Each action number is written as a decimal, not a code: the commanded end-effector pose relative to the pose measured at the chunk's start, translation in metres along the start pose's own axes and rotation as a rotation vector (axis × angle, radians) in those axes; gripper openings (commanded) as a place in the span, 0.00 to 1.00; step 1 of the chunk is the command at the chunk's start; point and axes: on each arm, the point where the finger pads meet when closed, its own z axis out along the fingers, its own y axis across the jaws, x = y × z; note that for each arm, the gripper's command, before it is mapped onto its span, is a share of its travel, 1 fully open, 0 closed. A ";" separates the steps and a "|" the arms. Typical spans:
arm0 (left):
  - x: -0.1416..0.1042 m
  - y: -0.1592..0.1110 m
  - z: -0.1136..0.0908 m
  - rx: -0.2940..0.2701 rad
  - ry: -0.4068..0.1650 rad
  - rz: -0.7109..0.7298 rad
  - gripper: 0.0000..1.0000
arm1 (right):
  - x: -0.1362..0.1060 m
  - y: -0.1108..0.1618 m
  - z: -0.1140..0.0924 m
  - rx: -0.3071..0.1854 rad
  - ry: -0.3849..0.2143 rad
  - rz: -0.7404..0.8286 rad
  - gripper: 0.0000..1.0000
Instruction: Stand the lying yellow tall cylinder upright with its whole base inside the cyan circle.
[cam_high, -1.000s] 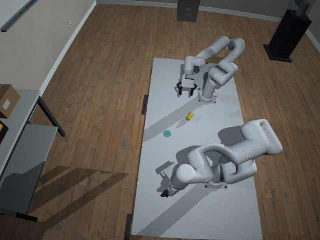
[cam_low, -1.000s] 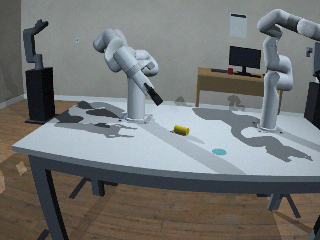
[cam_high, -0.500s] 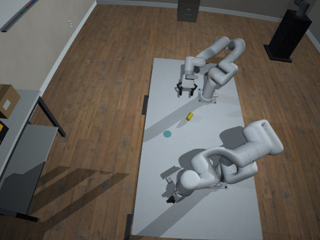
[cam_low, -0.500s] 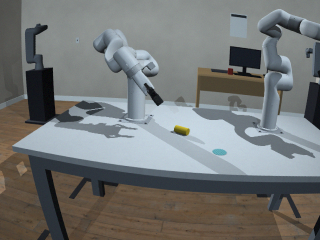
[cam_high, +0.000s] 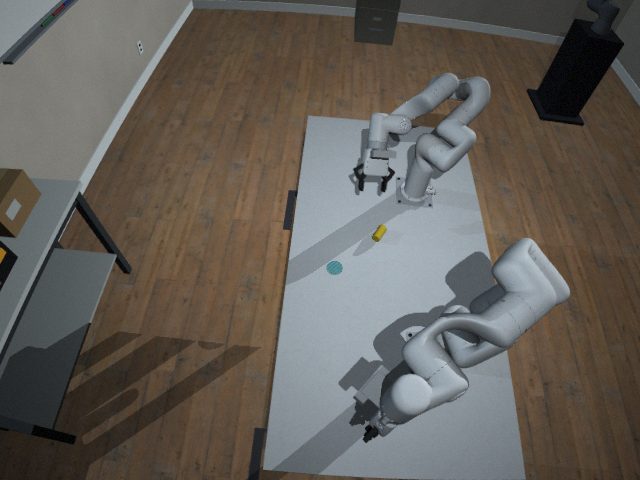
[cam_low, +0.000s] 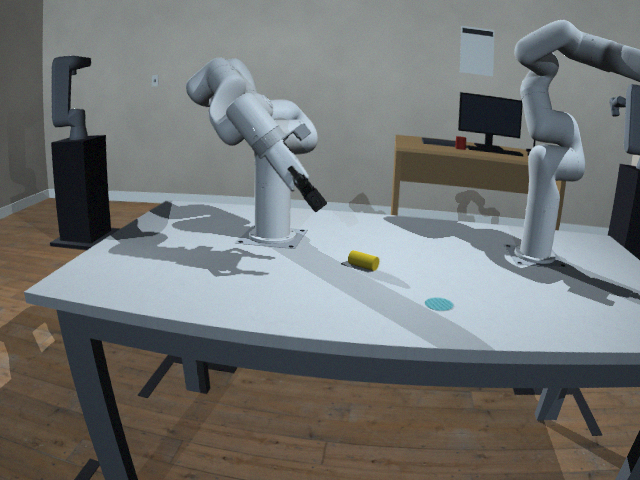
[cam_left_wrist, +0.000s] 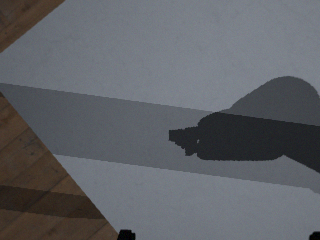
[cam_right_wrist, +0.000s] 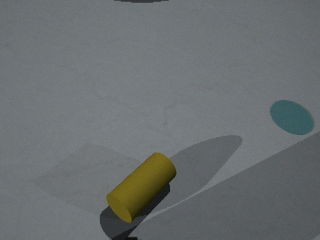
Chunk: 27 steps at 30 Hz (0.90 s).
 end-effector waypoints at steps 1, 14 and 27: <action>-0.002 -0.001 -0.001 0.004 0.000 -0.005 1.00 | 0.000 0.001 -0.001 -0.002 -0.001 -0.001 1.00; -0.002 -0.001 -0.001 0.004 0.000 -0.005 1.00 | 0.003 -0.002 0.003 0.037 -0.020 -0.103 1.00; -0.002 -0.001 -0.001 0.004 0.000 -0.005 1.00 | 0.020 -0.014 0.023 0.282 -0.100 -0.737 1.00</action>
